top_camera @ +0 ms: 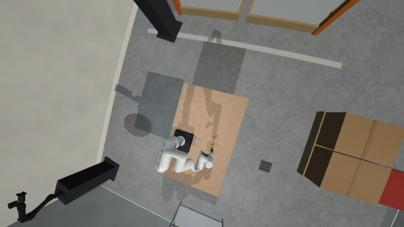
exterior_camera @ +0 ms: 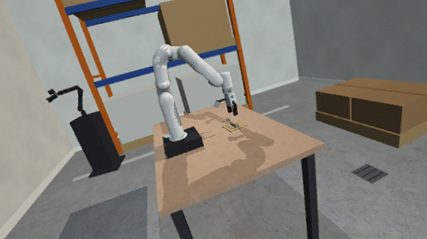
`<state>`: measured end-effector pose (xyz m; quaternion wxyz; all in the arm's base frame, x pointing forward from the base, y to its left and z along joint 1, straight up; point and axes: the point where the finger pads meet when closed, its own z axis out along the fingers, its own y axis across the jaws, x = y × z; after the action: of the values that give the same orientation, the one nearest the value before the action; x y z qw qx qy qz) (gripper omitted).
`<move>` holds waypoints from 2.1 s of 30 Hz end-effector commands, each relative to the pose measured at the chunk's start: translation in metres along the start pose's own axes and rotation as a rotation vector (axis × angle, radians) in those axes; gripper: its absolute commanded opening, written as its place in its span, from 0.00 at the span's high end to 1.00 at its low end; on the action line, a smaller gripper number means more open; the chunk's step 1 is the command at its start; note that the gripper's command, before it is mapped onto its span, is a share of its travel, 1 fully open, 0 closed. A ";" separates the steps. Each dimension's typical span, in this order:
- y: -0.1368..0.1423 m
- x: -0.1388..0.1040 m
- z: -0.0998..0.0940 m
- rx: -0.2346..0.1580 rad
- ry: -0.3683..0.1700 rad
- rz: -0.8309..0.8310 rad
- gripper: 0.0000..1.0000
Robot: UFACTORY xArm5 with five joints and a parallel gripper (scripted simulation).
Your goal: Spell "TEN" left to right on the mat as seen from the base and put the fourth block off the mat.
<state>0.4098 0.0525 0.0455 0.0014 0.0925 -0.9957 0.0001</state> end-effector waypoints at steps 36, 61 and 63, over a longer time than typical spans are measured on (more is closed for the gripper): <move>-0.013 0.000 0.002 -0.002 -0.003 1.008 0.00; -0.020 0.000 0.003 -0.003 -0.003 1.570 0.00; -0.021 0.000 0.003 -0.003 -0.003 1.575 0.00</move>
<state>0.4118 0.0324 0.0411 0.0010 -0.6323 -0.7748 0.0010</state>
